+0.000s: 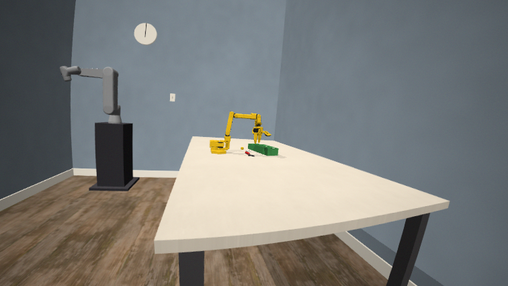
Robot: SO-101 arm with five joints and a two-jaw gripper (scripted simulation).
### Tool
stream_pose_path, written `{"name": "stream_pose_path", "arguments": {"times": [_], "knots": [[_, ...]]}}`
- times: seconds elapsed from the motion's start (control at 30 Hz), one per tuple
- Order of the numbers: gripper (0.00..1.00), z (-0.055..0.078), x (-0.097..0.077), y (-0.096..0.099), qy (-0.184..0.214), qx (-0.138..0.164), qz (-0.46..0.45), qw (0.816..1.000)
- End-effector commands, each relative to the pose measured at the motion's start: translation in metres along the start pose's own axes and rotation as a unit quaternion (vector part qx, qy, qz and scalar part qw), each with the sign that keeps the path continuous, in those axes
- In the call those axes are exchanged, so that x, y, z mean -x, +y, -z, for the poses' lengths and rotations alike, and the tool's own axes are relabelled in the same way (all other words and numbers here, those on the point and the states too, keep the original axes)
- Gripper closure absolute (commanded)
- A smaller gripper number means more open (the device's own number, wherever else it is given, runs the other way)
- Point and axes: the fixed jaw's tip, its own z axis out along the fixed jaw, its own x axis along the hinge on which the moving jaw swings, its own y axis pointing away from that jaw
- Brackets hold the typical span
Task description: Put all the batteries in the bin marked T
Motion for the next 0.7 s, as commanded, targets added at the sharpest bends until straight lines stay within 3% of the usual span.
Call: {"name": "stream_pose_path", "arguments": {"times": [0.0,0.27,0.67], "knots": [[0.78,0.010,-0.003,-0.010,-0.029,0.028,-0.082,0.996],[0.78,0.003,-0.017,-0.032,-0.012,0.011,-0.206,0.978],[0.79,-0.001,-0.026,-0.044,-0.004,0.001,-0.270,0.963]]}}
